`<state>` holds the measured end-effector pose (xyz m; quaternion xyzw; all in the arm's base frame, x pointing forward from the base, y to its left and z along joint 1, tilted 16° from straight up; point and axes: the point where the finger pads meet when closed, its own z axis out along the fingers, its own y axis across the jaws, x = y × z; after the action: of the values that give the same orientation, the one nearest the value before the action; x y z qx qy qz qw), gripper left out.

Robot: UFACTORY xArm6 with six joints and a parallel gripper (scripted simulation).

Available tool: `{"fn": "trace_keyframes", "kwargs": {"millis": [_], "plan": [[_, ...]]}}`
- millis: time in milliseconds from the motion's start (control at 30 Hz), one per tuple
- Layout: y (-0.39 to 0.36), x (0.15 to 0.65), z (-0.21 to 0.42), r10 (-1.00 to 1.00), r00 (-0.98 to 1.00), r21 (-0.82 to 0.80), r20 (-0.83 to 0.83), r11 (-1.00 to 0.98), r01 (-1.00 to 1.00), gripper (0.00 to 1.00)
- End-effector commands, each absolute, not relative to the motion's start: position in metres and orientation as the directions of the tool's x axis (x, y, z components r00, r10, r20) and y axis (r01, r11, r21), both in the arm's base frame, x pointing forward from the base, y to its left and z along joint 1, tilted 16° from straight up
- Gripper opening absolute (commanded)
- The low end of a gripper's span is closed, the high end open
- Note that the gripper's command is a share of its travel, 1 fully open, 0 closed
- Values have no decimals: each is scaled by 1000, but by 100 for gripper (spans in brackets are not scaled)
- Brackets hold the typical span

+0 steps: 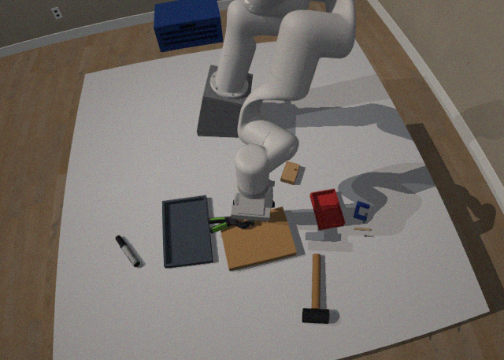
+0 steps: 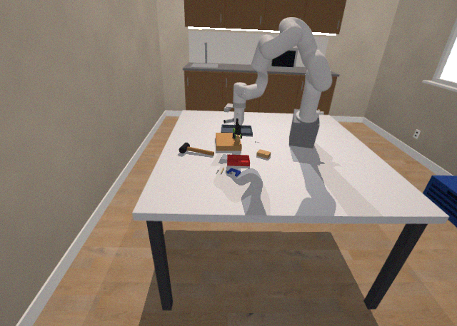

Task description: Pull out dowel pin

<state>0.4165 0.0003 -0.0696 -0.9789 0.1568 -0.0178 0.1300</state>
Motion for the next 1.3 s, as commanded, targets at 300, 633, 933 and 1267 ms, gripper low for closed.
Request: {"fn": "trace_keyframes", "kwargs": {"millis": [300,633,933,1267], "plan": [[0,418,-68,-52,996,-259,79,-966,-30,0],[0,418,-68,99,988,-243,118,-962,126,0],[0,418,-68,264,951,-219,158,-930,295,0],[0,418,-68,403,895,-192,190,-879,436,0]]}}
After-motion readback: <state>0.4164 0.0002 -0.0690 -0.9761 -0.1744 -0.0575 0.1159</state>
